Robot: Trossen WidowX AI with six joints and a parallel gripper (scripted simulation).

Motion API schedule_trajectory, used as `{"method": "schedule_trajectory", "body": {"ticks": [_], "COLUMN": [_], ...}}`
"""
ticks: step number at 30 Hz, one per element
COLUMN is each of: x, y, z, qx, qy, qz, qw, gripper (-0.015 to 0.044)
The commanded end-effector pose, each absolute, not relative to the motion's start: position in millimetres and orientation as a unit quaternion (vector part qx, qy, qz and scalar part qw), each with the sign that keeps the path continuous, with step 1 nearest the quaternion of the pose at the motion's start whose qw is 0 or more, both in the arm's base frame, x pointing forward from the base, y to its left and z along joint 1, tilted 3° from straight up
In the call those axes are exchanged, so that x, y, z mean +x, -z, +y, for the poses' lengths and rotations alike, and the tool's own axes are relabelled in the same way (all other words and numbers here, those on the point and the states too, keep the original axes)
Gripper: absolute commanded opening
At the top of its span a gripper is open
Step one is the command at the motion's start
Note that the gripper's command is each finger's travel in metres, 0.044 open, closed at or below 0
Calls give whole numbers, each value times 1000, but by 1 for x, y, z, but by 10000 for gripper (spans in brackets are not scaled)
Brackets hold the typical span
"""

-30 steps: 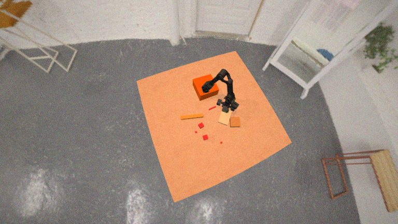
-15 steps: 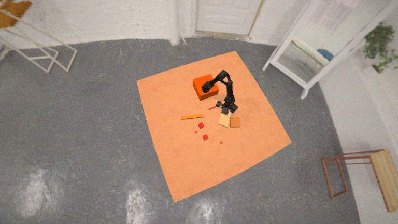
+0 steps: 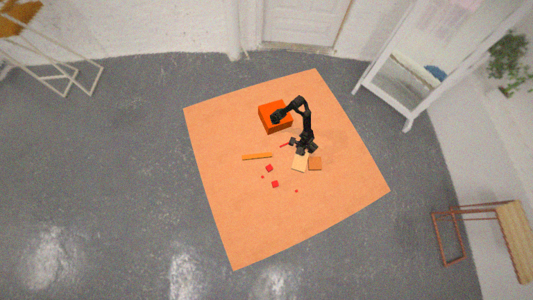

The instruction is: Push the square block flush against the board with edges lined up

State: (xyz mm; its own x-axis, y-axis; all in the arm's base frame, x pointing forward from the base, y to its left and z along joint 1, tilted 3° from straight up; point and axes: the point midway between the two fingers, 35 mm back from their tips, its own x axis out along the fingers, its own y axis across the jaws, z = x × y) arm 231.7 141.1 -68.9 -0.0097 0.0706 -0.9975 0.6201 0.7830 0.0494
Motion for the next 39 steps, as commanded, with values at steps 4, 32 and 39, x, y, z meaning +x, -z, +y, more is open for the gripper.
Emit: {"method": "schedule_trajectory", "body": {"ticks": [4, 32, 39], "x": [241, 244, 235], "y": [71, 71, 71], "z": [135, 136, 143], "qx": [252, 252, 253], "qy": [212, 212, 212], "qz": [678, 677, 678], "qw": [658, 658, 657], "gripper": [0, 0, 0]}}
